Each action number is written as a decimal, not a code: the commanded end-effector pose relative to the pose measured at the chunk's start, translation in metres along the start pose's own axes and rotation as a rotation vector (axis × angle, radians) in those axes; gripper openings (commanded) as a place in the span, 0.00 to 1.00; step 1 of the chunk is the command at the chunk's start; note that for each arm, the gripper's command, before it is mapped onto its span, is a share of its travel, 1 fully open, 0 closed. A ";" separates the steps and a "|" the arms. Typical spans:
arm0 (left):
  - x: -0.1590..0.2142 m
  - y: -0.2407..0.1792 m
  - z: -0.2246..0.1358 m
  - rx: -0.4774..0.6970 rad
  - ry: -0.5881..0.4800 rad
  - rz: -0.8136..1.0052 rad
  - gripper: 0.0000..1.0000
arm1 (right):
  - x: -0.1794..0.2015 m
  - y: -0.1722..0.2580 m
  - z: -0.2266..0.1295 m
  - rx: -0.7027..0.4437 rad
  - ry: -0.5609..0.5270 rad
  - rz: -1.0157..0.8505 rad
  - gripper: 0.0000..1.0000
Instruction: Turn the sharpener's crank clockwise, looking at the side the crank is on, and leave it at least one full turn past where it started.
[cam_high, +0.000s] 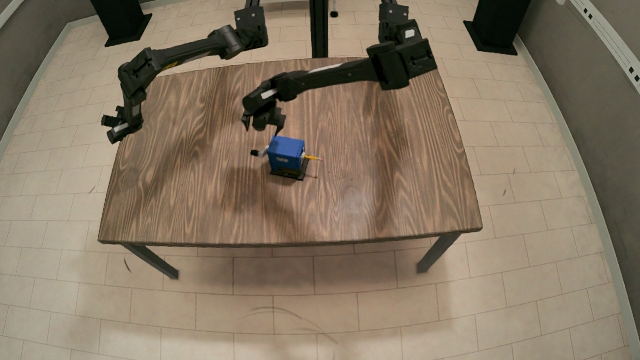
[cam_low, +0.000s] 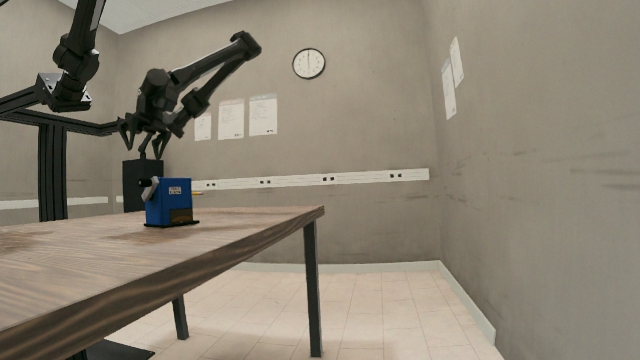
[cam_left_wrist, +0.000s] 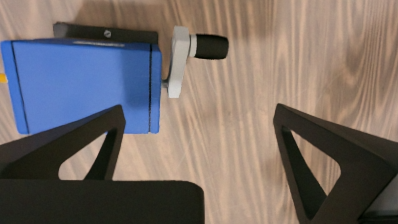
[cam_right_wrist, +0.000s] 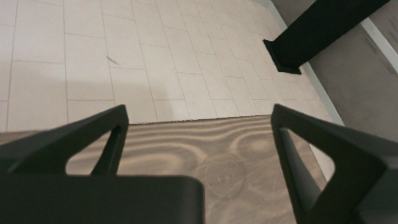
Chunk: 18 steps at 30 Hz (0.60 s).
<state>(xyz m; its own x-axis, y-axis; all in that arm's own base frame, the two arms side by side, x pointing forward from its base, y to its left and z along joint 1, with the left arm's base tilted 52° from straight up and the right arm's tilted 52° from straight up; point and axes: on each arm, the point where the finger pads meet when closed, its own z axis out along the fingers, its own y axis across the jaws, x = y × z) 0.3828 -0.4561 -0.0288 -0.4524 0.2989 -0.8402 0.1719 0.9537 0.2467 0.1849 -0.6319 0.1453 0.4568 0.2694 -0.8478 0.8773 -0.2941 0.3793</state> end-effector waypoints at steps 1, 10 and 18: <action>-0.009 -0.018 -0.033 0.076 -0.064 0.119 1.00 | -0.011 0.017 -0.022 -0.069 -0.037 -0.029 1.00; 0.009 -0.013 -0.116 0.233 -0.253 0.399 1.00 | 0.016 0.012 -0.073 -0.211 -0.051 -0.109 1.00; 0.026 0.025 -0.212 0.345 -0.533 0.684 1.00 | 0.058 0.004 -0.154 -0.435 -0.082 -0.250 1.00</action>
<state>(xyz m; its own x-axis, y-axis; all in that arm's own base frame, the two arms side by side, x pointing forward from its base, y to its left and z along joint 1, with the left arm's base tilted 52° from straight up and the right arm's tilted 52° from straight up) 0.2164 -0.4212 0.0336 0.0557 0.6396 -0.7667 0.5516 0.6203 0.5576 0.2271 -0.5073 0.1410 0.2963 0.2634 -0.9180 0.9411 0.0834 0.3277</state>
